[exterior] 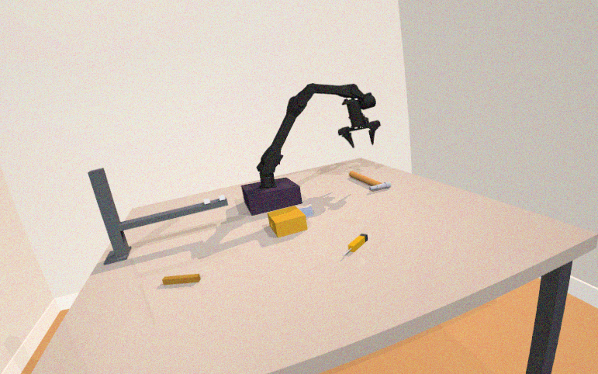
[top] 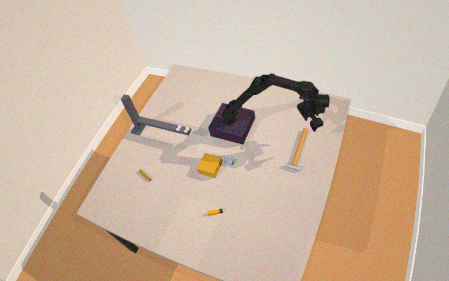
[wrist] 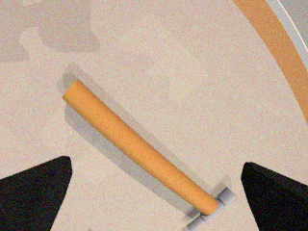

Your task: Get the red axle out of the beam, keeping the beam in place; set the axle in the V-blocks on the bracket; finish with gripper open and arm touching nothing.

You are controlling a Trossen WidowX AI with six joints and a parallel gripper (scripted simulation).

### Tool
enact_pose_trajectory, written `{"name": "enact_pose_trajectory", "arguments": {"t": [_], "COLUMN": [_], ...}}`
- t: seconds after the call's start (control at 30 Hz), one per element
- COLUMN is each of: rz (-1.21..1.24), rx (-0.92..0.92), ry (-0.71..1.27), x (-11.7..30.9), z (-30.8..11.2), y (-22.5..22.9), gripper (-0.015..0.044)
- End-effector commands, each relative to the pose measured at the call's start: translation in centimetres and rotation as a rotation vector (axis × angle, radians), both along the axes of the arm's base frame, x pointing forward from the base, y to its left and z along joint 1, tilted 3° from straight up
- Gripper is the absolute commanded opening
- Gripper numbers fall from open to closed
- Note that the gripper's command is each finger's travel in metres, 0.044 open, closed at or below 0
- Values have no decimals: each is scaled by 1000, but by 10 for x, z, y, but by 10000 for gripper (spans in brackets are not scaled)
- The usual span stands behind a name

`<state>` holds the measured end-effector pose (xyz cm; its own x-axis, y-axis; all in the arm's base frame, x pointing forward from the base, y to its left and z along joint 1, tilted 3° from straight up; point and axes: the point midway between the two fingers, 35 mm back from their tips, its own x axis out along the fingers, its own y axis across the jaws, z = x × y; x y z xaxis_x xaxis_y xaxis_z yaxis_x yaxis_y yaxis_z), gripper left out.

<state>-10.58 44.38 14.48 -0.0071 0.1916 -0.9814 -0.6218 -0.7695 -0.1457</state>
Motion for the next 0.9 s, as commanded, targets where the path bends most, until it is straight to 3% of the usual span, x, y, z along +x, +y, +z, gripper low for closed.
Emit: {"name": "enact_pose_trajectory", "arguments": {"t": [0.0, 0.23, 0.47, 0.67, 0.87], "rz": [-89, -308, -526, -709, -893], "rx": [-26, -73, -110, -133, -149], "ry": [1, 17, 41, 74, 118], "x": [62, 183, 277, 317, 321], "z": [-6, -23, -44, -66, -91], "y": [-8, -58, -147, -236, -324], "gripper": [440, 440, 440, 440, 440]}}
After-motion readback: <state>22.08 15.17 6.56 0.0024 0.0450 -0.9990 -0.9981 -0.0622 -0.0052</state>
